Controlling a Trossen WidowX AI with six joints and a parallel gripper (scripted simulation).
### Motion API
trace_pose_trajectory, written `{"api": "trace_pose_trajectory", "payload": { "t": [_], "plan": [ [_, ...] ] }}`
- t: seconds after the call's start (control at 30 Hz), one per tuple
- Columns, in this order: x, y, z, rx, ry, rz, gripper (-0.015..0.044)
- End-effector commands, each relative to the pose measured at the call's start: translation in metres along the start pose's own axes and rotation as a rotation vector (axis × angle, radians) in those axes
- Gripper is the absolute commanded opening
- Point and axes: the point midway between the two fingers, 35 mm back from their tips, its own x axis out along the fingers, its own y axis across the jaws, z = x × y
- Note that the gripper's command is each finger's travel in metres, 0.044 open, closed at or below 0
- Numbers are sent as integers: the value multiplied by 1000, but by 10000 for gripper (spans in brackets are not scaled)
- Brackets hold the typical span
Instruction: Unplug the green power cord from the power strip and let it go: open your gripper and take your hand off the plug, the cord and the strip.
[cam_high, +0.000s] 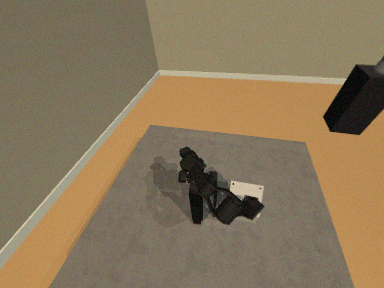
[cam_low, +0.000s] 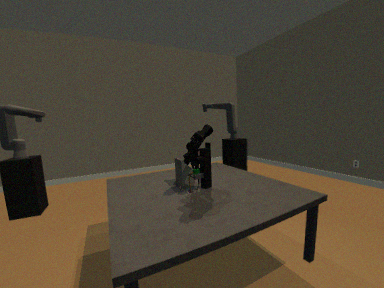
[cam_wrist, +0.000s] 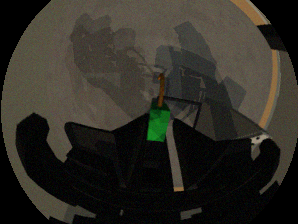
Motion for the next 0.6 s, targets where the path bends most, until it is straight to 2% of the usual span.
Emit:
{"api": "trace_pose_trajectory", "payload": {
  "t": [0.0, 0.4, 0.5, 0.57],
  "plan": [
    [-1, 0, -4, 5, 2, 5, 160],
    [11, 0, -4, 5, 2, 5, 160],
    [9, 0, -5, 0, 0, 0, 81],
    [9, 0, -5, 0, 0, 0, 68]
  ]
}}
